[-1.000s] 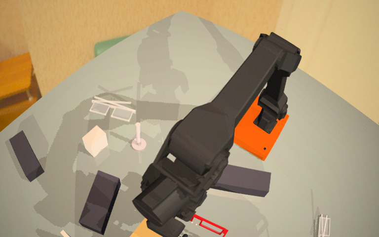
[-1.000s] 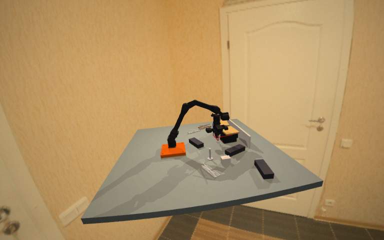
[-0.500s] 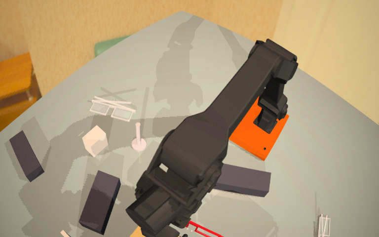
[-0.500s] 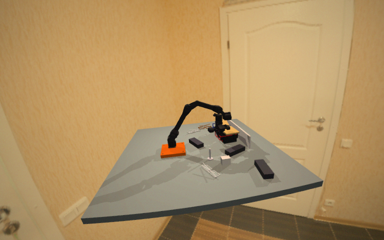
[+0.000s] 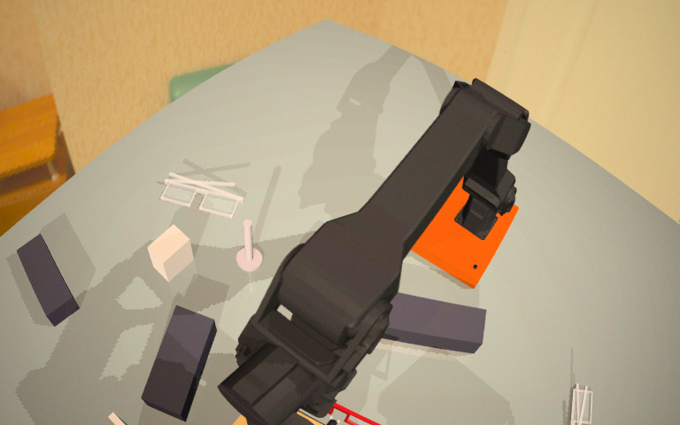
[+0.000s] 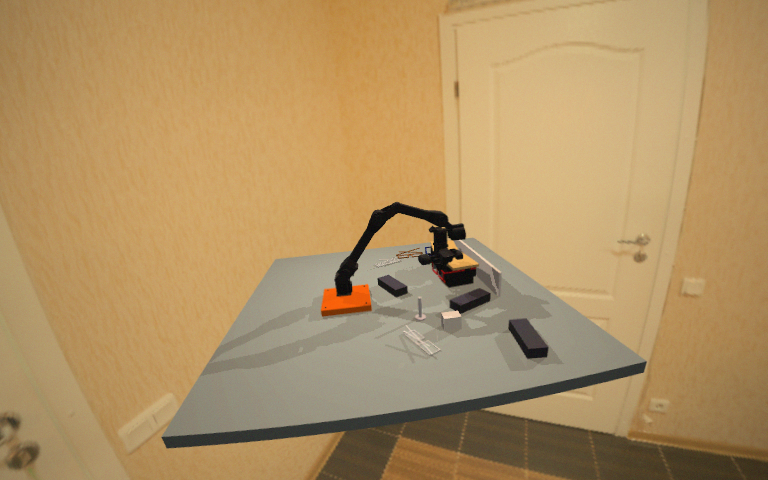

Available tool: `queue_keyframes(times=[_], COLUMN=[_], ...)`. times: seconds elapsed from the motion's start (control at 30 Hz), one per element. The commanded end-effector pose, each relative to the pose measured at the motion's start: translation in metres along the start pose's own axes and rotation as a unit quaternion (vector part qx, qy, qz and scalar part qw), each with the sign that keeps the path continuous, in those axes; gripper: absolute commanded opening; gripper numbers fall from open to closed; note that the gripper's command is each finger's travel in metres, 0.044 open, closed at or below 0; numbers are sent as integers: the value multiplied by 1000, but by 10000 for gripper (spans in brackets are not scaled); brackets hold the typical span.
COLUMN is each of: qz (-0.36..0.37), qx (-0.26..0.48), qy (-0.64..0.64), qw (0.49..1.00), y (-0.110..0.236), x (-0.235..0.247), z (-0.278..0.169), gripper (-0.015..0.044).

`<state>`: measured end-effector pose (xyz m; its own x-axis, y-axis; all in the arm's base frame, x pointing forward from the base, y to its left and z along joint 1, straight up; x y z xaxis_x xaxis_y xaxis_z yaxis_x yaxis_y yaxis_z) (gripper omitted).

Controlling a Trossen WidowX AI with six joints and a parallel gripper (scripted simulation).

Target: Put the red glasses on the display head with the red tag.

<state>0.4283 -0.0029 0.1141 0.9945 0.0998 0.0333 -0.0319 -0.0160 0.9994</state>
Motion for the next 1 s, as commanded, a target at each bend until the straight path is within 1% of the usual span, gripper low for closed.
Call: queue_keyframes(times=[0.0, 0.97], qz=[3, 5], qx=[0, 1], qy=[-2, -2], qw=[1000, 1000], y=[2, -4], x=[3, 3], z=[0, 0], gripper=[0, 0])
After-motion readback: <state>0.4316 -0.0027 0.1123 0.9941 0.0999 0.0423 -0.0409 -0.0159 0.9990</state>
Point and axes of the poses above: the point midway between the two fingers, 35 mm back from their tips, its own y axis back along the fingers, its own x axis across the jaws, z = x × y, the point moved 3 cm from there along y, back along the fingers, and after that the axes turned 2 degrees about -y, right-handed, at the moved point
